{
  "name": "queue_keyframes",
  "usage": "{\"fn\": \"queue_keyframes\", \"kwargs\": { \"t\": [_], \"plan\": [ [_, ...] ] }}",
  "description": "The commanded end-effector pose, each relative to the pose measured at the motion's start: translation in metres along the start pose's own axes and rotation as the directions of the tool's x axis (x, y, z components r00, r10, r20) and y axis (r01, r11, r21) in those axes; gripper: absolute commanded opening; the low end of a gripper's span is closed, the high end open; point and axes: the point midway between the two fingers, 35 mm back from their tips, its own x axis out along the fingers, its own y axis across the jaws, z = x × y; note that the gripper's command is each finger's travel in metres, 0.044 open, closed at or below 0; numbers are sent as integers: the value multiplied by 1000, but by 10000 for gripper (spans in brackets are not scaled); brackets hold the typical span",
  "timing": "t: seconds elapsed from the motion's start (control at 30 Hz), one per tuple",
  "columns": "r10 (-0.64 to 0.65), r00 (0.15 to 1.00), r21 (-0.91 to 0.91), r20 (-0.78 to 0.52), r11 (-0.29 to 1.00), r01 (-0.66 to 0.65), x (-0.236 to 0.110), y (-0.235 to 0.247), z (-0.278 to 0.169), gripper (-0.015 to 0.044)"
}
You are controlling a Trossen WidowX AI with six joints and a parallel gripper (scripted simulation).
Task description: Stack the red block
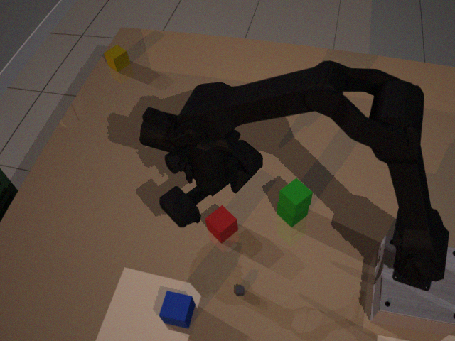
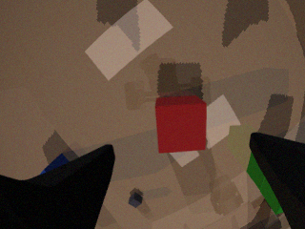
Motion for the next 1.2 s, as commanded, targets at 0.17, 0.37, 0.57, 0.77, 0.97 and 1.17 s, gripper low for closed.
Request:
{"fn": "queue_keyframes", "kwargs": {
  "t": [0.17, 0.37, 0.57, 0.77, 0.97, 1.17],
  "plan": [
    [-7, 1000, 3, -22, 1000, 7, 29, -3, -5, 440],
    [-7, 1000, 3, -22, 1000, 7, 37, -2, -5, 440],
    [-7, 1000, 3, -22, 1000, 7, 47, -2, -5, 440],
    [-7, 1000, 3, -22, 1000, 7, 56, -3, -5, 440],
    [-7, 1000, 3, -22, 1000, 7, 66, -3, -6, 440],
    [-7, 1000, 3, -22, 1000, 7, 76, -3, -6, 440]
  ]
}}
